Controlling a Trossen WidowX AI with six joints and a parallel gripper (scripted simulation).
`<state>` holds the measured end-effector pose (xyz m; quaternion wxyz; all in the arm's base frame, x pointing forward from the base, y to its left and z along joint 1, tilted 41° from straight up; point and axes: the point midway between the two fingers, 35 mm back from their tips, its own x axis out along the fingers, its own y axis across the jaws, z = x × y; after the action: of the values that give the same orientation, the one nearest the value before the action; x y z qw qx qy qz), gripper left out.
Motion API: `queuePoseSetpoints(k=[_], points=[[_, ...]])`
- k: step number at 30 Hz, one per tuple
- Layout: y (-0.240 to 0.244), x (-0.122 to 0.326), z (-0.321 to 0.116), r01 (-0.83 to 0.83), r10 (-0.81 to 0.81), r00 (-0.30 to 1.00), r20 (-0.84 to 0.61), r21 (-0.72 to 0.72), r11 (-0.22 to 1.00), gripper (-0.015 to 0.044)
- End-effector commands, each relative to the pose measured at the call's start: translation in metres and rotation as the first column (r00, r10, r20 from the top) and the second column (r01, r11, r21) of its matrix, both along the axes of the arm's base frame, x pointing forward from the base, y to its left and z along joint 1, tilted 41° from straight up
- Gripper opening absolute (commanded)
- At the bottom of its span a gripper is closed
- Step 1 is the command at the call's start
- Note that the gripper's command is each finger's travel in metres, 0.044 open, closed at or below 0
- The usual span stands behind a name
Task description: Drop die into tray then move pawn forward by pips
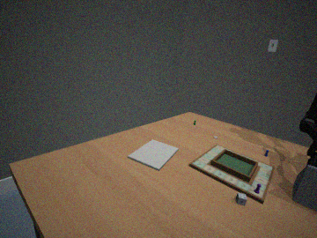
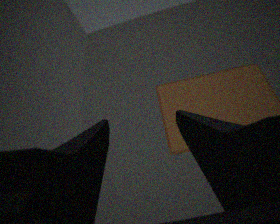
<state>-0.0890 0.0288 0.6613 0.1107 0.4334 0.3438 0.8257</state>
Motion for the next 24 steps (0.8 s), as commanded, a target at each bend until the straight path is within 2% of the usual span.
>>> queuePoseSetpoints(k=[1,12,18,24], points=[[0.074,0.008,-0.013,0.102,-0.103,0.995,-0.003,-0.135,0.986,0.0275],[0.233,0.057,-0.081,0.36,-0.363,0.928,0.08,-0.441,0.823,0.0275],[0.295,0.11,-0.133,0.488,-0.512,0.848,0.134,-0.575,0.657,0.0275],[0.349,0.158,-0.205,0.579,-0.584,0.765,0.27,-0.685,0.441,0.0275]])
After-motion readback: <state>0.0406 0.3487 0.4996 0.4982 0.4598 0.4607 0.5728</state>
